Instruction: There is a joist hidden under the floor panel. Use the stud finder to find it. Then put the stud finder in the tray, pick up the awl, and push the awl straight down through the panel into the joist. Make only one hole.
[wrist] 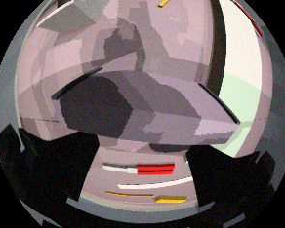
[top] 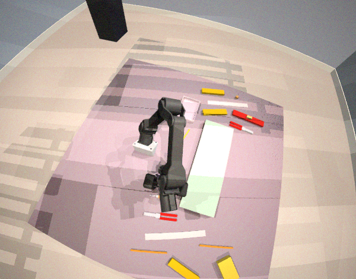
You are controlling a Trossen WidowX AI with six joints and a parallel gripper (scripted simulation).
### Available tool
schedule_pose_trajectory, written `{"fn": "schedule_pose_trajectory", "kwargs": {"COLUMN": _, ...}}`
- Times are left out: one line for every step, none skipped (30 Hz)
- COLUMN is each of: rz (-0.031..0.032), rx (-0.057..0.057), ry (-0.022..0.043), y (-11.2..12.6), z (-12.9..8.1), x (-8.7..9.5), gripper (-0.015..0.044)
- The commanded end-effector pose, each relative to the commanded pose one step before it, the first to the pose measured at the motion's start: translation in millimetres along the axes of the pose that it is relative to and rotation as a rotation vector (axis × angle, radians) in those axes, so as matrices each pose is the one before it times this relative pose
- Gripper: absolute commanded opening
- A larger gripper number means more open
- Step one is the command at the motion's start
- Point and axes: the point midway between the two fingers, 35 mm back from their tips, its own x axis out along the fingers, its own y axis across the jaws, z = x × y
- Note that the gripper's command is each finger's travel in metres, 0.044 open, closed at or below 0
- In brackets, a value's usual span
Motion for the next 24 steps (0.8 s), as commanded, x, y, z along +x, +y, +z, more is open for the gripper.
{"fn": "schedule_pose_trajectory", "kwargs": {"rz": -0.00213, "rx": -0.0007, "ry": 0.02928, "y": -1.06, "z": 0.6, "x": -4.8, "gripper": 0.0}}
{"fn": "schedule_pose_trajectory", "kwargs": {"rz": 0.00013, "rx": 0.0, "ry": 0.00158, "y": 0.0, "z": 0.04, "x": 0.02, "gripper": 0.0}}
{"fn": "schedule_pose_trajectory", "kwargs": {"rz": 0.00019, "rx": 0.0, "ry": 0.00238, "y": 0.0, "z": 0.06, "x": 0.04, "gripper": 0.0}}
{"fn": "schedule_pose_trajectory", "kwargs": {"rz": 0.00025, "rx": 0.0, "ry": 0.0032, "y": 0.0, "z": 0.09, "x": 0.05, "gripper": 0.0}}
{"fn": "schedule_pose_trajectory", "kwargs": {"rz": 0.00029, "rx": 0.0, "ry": 0.00391, "y": 0.0, "z": 0.11, "x": 0.06, "gripper": 0.0}}
{"fn": "schedule_pose_trajectory", "kwargs": {"rz": 0.00032, "rx": 0.0, "ry": 0.00452, "y": 0.0, "z": 0.12, "x": 0.07, "gripper": 0.0}}
{"fn": "schedule_pose_trajectory", "kwargs": {"rz": 0.00033, "rx": 0.0, "ry": 0.0048, "y": 0.0, "z": 0.13, "x": 0.07, "gripper": 0.0}}
{"fn": "schedule_pose_trajectory", "kwargs": {"rz": 0.00031, "rx": 0.0, "ry": 0.00485, "y": 0.0, "z": 0.13, "x": 0.07, "gripper": 0.0}}
{"fn": "schedule_pose_trajectory", "kwargs": {"rz": 0.00029, "rx": 0.0, "ry": 0.00486, "y": 0.0, "z": 0.13, "x": 0.06, "gripper": 0.0}}
{"fn": "schedule_pose_trajectory", "kwargs": {"rz": 0.00028, "rx": 0.0, "ry": 0.00486, "y": 0.0, "z": 0.13, "x": 0.06, "gripper": 0.0}}
{"fn": "schedule_pose_trajectory", "kwargs": {"rz": 0.00026, "rx": 0.0, "ry": 0.00486, "y": 0.0, "z": 0.13, "x": 0.06, "gripper": 0.0}}
{"fn": "schedule_pose_trajectory", "kwargs": {"rz": 0.00024, "rx": 0.0, "ry": 0.00486, "y": 0.0, "z": 0.13, "x": 0.06, "gripper": 0.0}}
{"fn": "schedule_pose_trajectory", "kwargs": {"rz": 0.00022, "rx": 0.0, "ry": 0.00487, "y": 0.0, "z": 0.14, "x": 0.06, "gripper": 0.0}}
{"fn": "schedule_pose_trajectory", "kwargs": {"rz": 0.0002, "rx": 0.0001, "ry": 0.00487, "y": 0.0, "z": 0.14, "x": 0.06, "gripper": 0.0}}
{"fn": "schedule_pose_trajectory", "kwargs": {"rz": 0.00019, "rx": 0.0001, "ry": 0.00487, "y": 0.0, "z": 0.14, "x": 0.05, "gripper": 0.0}}
{"fn": "schedule_pose_trajectory", "kwargs": {"rz": 0.00017, "rx": 0.0001, "ry": 0.00487, "y": 0.0, "z": 0.14, "x": 0.05, "gripper": 0.0}}
{"fn": "schedule_pose_trajectory", "kwargs": {"rz": 0.00015, "rx": 0.0001, "ry": 0.00487, "y": 0.0, "z": 0.14, "x": 0.05, "gripper": 0.0}}
{"fn": "schedule_pose_trajectory", "kwargs": {"rz": 0.00013, "rx": 0.0001, "ry": 0.00487, "y": 0.0, "z": 0.14, "x": 0.05, "gripper": 0.0}}
{"fn": "schedule_pose_trajectory", "kwargs": {"rz": 0.00011, "rx": 0.0001, "ry": 0.00487, "y": 0.0, "z": 0.14, "x": 0.05, "gripper": 0.0}}
{"fn": "schedule_pose_trajectory", "kwargs": {"rz": 0.0001, "rx": 0.0001, "ry": 0.00487, "y": 0.0, "z": 0.14, "x": 0.04, "gripper": 0.0}}
{"fn": "schedule_pose_trajectory", "kwargs": {"rz": 0.00008, "rx": 0.0001, "ry": 0.00488, "y": 0.0, "z": 0.14, "x": 0.04, "gripper": 0.0}}
{"fn": "schedule_pose_trajectory", "kwargs": {"rz": 0.00006, "rx": 0.0001, "ry": 0.00488, "y": 0.0, "z": 0.14, "x": 0.04, "gripper": 0.0}}
{"fn": "schedule_pose_trajectory", "kwargs": {"rz": 0.00004, "rx": 0.0001, "ry": 0.00488, "y": 0.0, "z": 0.14, "x": 0.04, "gripper": 0.0}}
{"fn": "schedule_pose_trajectory", "kwargs": {"rz": 0.00002, "rx": 0.0001, "ry": 0.00488, "y": 0.0, "z": 0.14, "x": 0.04, "gripper": 0.0}}
